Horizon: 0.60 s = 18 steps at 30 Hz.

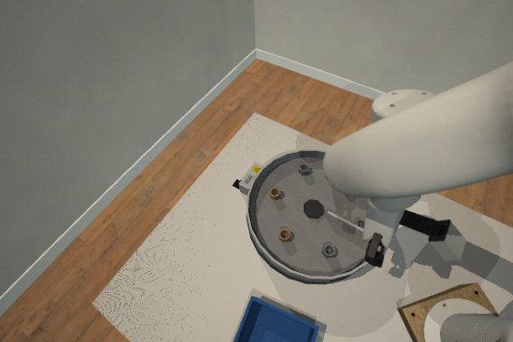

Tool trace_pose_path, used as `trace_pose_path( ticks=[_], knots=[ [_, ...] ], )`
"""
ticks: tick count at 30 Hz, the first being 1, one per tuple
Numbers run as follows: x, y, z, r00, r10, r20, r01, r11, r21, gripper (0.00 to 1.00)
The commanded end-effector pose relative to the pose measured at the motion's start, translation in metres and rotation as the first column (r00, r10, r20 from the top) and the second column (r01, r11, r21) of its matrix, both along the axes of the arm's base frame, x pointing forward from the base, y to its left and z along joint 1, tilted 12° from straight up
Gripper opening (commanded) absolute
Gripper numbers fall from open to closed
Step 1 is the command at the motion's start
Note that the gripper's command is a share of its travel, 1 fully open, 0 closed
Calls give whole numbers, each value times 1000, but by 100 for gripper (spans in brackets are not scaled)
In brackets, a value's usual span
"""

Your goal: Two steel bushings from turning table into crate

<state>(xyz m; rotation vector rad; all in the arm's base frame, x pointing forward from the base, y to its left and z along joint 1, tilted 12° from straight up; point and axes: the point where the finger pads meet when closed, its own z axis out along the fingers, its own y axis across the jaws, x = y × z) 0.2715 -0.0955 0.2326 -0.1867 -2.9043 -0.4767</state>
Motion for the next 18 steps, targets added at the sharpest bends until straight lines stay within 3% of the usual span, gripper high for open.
trace_pose_path(
  ticks=[1,5,6,18],
  knots=[
    [14,-21,-17,987,-158,43,159,987,-32,100],
    [17,-28,-21,978,-204,54,206,978,-41,100],
    [20,-38,-27,960,-271,70,275,960,-54,100],
    [28,-85,-49,847,-515,133,529,843,-99,100]
  ],
)
